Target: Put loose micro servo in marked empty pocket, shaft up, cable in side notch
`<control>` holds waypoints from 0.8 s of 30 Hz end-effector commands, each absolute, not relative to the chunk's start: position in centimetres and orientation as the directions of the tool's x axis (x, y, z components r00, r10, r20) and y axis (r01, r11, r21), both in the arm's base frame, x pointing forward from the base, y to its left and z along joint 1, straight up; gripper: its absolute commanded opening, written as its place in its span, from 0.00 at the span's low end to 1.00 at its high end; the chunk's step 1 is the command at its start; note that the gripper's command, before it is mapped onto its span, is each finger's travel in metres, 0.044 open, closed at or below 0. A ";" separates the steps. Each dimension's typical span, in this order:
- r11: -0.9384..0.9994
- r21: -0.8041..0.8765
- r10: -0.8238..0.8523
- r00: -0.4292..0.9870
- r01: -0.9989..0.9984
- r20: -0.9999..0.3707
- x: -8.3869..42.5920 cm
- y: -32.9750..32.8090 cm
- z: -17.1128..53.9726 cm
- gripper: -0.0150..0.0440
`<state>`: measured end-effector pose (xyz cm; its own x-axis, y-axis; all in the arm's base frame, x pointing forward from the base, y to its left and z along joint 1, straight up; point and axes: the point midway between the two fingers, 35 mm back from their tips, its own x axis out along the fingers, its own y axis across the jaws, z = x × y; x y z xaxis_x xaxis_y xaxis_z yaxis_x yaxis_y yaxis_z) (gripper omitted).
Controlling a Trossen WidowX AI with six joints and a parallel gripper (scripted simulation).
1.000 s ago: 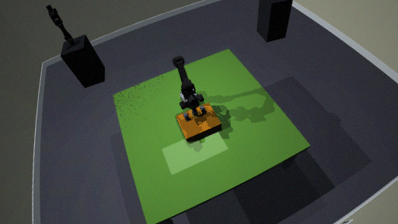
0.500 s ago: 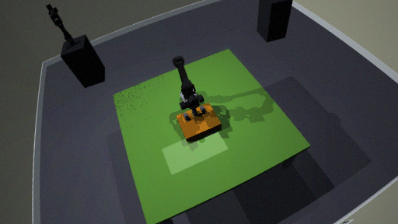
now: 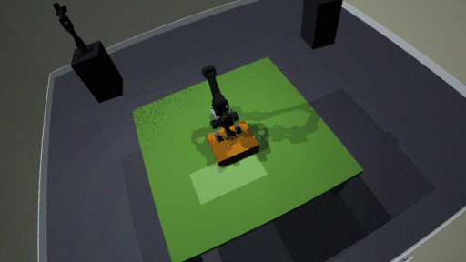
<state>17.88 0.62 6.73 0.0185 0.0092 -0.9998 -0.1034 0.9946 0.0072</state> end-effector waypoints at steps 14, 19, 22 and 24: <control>0.994 0.005 0.007 0.018 -0.106 -1.000 18.0 0.6 5.4 0.25; 0.994 0.005 0.007 0.018 -0.106 -1.000 18.0 0.6 5.1 0.25; 0.994 0.005 0.007 0.018 -0.106 -1.000 18.0 0.6 4.9 0.25; 0.994 0.005 0.007 0.018 -0.106 -1.000 18.0 0.6 4.8 0.25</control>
<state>17.92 0.63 5.10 0.0197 0.0092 -0.9998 -0.1040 0.9945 0.0071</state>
